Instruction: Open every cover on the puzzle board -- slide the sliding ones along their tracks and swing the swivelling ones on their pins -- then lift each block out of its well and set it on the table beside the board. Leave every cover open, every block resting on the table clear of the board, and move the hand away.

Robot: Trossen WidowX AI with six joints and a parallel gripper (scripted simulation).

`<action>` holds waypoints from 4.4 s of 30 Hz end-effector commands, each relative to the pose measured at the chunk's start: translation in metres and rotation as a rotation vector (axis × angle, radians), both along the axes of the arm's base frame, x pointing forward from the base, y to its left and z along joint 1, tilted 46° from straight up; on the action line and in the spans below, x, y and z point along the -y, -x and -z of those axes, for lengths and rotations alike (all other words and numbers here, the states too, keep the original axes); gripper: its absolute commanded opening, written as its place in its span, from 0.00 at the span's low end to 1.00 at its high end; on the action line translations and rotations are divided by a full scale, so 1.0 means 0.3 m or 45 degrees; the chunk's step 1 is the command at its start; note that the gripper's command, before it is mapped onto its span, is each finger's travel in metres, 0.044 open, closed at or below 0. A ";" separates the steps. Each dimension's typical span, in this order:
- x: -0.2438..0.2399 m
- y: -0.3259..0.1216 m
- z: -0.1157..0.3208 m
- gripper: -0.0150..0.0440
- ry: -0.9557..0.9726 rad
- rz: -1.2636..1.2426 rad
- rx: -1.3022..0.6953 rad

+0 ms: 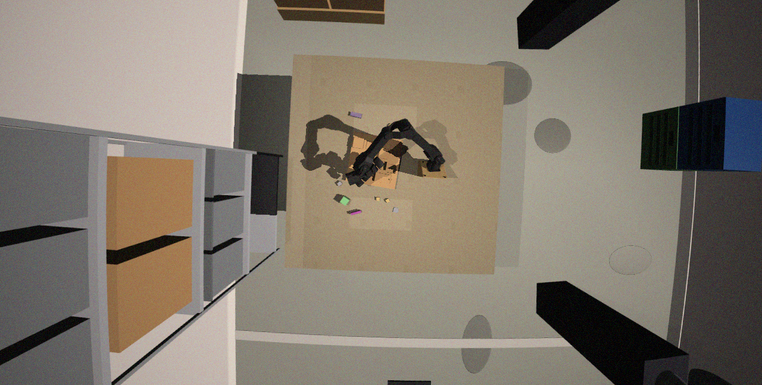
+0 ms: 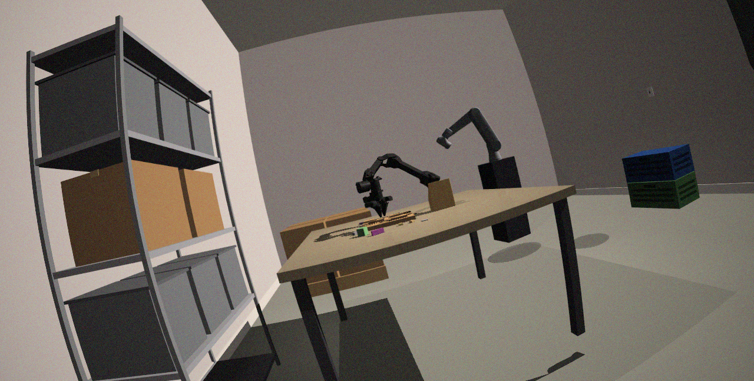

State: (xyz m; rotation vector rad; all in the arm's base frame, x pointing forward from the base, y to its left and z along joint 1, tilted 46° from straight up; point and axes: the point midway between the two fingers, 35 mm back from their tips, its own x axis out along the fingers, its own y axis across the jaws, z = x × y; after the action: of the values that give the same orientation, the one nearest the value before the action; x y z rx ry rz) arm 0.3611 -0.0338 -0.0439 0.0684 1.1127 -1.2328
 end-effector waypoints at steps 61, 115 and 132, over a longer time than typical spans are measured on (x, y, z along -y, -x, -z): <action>0.031 0.003 0.034 0.50 0.073 0.543 0.553; 0.046 0.004 0.049 0.39 0.070 0.546 0.557; -0.007 -0.002 -0.003 0.39 0.071 0.544 0.554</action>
State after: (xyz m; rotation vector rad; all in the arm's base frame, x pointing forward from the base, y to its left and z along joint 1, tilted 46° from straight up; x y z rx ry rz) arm 0.3609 -0.0352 -0.0462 0.5235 0.7011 -1.5338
